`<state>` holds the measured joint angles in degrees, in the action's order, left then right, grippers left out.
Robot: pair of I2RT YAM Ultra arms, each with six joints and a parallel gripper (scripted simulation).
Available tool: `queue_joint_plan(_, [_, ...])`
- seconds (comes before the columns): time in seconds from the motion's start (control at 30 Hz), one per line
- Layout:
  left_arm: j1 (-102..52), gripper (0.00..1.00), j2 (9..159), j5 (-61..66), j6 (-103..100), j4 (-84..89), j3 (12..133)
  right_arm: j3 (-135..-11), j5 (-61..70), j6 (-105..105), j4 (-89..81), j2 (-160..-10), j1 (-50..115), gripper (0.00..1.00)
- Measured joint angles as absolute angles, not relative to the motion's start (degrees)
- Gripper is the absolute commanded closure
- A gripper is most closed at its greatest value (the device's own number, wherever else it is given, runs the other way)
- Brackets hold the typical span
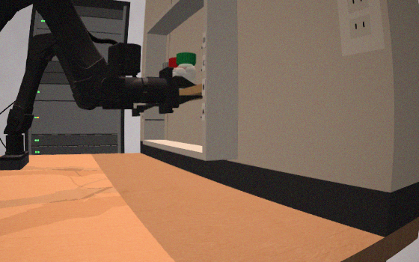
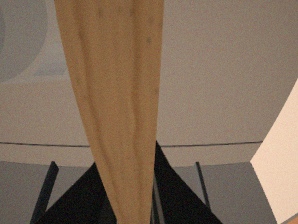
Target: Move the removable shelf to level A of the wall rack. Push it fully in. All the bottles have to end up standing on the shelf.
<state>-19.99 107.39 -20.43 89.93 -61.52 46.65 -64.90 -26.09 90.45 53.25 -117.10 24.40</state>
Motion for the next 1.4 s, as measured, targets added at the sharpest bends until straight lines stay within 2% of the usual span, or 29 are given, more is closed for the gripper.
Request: queue_joint_plan(1.4, [-20.0, 1.0, 106.2, -20.4, 89.8, -58.2, 47.2, -65.4, -26.2, 90.2, 50.6, -116.3, 24.4, 1.0])
